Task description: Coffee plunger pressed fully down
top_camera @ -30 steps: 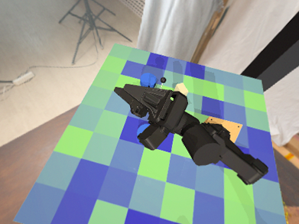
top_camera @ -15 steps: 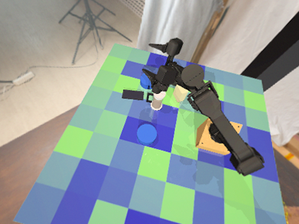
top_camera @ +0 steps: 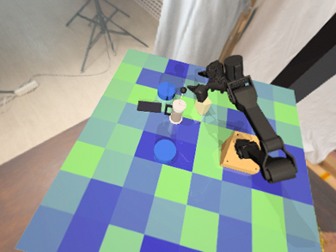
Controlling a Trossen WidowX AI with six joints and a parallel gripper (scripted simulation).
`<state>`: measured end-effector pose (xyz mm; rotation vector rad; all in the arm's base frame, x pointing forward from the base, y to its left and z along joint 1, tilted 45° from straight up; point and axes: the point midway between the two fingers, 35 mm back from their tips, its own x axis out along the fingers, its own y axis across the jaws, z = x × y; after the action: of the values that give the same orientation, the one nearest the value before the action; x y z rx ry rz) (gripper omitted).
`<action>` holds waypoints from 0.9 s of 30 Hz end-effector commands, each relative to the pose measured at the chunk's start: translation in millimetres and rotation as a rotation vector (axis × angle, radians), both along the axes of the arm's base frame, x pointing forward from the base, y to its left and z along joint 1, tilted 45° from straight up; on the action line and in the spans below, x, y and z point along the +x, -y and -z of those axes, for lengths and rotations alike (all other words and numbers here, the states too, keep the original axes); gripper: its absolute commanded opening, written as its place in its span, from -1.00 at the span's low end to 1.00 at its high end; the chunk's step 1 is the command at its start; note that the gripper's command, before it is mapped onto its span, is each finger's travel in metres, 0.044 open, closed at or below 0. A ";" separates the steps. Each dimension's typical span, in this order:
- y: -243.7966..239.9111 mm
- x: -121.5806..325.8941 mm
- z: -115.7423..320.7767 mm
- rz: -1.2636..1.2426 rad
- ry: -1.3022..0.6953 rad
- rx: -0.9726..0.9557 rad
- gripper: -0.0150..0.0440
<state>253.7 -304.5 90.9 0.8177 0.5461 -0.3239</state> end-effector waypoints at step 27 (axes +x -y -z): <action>-43.3 28.9 58.7 0.008 0.015 0.074 1.00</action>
<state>278.5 -261.5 37.6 0.8841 0.5392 -0.3036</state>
